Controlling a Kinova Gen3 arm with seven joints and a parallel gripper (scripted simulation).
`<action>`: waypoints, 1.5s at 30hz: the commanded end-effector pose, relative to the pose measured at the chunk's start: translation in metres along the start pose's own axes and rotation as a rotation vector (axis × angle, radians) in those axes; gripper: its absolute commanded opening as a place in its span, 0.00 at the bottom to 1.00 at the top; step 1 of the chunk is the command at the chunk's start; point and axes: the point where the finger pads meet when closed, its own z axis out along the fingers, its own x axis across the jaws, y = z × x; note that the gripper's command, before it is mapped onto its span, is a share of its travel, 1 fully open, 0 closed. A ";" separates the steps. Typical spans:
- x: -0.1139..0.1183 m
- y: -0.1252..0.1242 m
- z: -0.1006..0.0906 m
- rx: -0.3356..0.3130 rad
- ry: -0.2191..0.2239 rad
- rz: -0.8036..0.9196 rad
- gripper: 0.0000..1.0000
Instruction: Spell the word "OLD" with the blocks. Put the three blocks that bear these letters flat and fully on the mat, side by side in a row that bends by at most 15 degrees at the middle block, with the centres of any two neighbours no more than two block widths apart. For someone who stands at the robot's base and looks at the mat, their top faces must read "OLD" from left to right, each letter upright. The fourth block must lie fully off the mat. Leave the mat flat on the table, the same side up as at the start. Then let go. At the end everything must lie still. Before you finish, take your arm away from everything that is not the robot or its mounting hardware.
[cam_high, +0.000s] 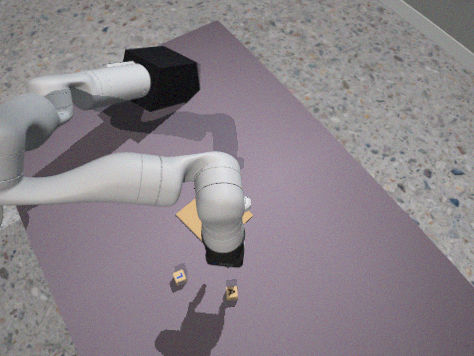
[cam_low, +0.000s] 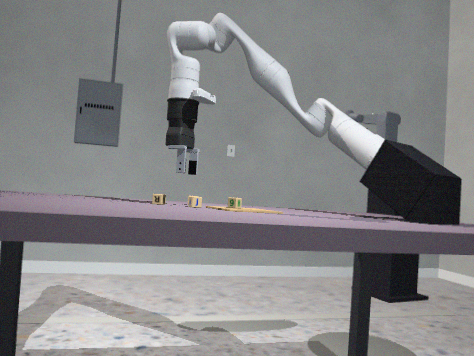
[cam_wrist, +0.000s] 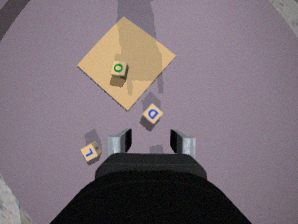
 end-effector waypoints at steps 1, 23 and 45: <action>0.001 0.000 -0.001 -0.001 0.002 0.000 1.00; 0.001 0.000 -0.001 -0.001 0.002 0.000 1.00; 0.006 0.023 -0.001 0.000 0.003 0.000 1.00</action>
